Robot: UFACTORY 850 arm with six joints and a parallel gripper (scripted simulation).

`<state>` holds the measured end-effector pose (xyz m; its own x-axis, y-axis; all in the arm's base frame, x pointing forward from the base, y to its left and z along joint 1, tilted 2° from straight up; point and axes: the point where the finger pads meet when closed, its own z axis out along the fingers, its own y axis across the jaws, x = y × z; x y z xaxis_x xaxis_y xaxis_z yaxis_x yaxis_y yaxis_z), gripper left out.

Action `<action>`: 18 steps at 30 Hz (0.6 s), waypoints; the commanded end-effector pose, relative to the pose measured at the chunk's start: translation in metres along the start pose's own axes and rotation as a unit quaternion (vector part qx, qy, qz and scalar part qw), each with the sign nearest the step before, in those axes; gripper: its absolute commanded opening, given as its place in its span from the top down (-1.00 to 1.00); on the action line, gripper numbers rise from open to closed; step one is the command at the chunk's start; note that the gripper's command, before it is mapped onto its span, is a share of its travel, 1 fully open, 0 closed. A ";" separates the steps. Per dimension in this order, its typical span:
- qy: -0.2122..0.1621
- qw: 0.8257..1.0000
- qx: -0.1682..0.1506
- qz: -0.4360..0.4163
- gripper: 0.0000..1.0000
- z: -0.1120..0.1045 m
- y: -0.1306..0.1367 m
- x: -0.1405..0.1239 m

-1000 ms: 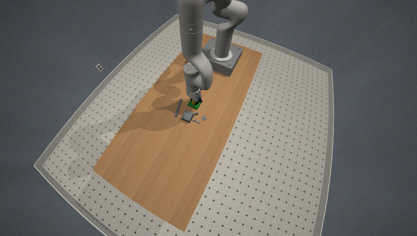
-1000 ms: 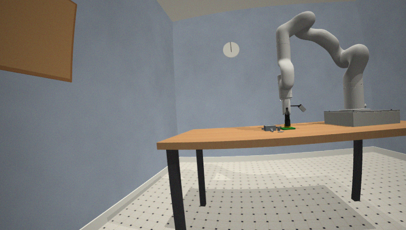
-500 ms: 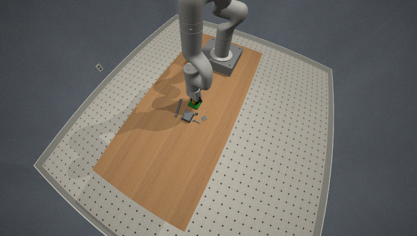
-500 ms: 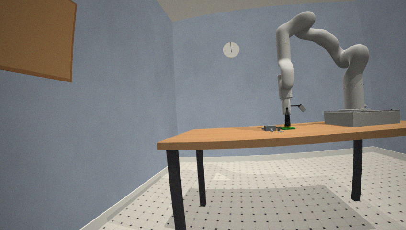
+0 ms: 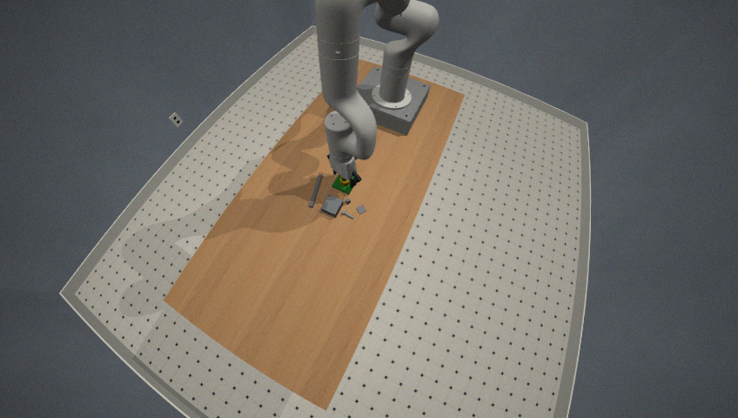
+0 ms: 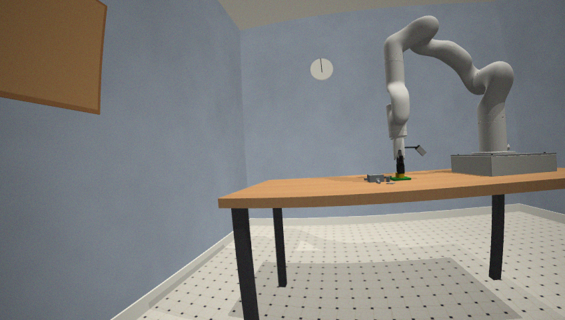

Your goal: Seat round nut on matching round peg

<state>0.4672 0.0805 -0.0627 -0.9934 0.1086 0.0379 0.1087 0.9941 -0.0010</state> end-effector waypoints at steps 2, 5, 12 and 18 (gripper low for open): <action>-0.002 1.000 -0.001 0.000 -1.00 -0.001 0.001 -0.002; -0.002 1.000 -0.001 0.000 -1.00 -0.001 0.001 -0.002; -0.002 1.000 -0.001 0.000 -1.00 -0.004 0.001 -0.002; -0.001 1.000 -0.004 0.000 -1.00 -0.089 0.004 -0.008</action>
<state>0.4722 0.0817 -0.0342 -0.9934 0.1082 0.0389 0.1085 0.9941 0.0032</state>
